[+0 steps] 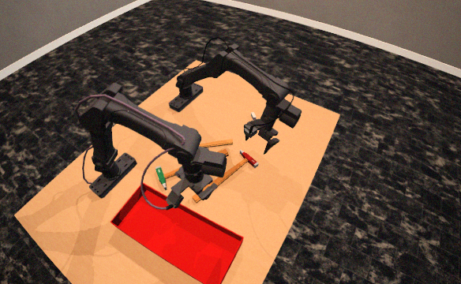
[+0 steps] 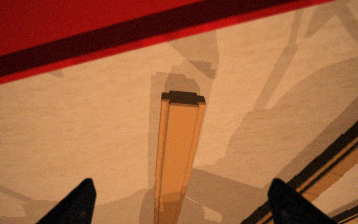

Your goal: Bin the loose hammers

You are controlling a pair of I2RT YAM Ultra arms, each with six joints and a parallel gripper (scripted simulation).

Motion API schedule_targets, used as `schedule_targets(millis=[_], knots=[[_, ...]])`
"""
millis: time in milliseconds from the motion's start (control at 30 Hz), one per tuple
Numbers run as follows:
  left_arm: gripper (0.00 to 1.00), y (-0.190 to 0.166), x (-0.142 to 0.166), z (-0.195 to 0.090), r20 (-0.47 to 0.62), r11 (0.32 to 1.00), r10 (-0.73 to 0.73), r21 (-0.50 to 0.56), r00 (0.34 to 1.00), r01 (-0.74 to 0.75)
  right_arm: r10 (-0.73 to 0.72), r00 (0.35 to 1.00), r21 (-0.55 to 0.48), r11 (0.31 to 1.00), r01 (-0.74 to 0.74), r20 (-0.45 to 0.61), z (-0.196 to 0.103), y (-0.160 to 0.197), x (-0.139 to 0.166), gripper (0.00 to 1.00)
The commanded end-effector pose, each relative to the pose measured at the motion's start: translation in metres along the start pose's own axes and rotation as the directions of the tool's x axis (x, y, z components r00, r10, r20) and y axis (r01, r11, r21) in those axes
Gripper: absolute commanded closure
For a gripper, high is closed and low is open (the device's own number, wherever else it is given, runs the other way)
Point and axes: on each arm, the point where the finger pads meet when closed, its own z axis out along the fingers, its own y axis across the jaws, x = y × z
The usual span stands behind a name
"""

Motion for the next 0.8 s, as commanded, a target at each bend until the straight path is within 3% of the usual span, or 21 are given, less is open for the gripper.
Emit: schedule_targets(millis=[0,300,467,500,667,767], knots=[[0.00,0.000,-0.004,-0.006,0.016,1.000,0.009,-0.004,1.000,-0.009,0.009,1.000,-0.023,1.000,-0.009,0.007,-0.036,0.003,-0.004,0.00],[0.00,0.000,-0.004,-0.006,0.016,1.000,0.009,-0.004,1.000,-0.009,0.010,1.000,0.002,1.000,-0.010,0.021,-0.011,0.000,-0.007,0.00],[0.00,0.000,-0.004,-0.006,0.016,1.000,0.009,-0.004,1.000,-0.009,-0.166,0.986,-0.061,0.984,0.166,0.005,-0.017,0.003,0.007,0.57],[0.00,0.000,-0.004,-0.006,0.016,1.000,0.009,-0.004,1.000,-0.009,-0.218,0.976,-0.069,0.973,0.218,0.007,-0.017,0.001,0.010,0.64],[0.00,0.000,-0.004,-0.006,0.016,1.000,0.009,-0.004,1.000,-0.009,-0.454,0.890,-0.097,0.885,0.455,0.027,-0.014,-0.017,0.028,0.64],[0.00,0.000,-0.004,-0.006,0.016,1.000,0.009,-0.004,1.000,-0.009,-0.498,0.867,-0.105,0.861,0.499,0.033,-0.014,-0.018,0.031,0.64]])
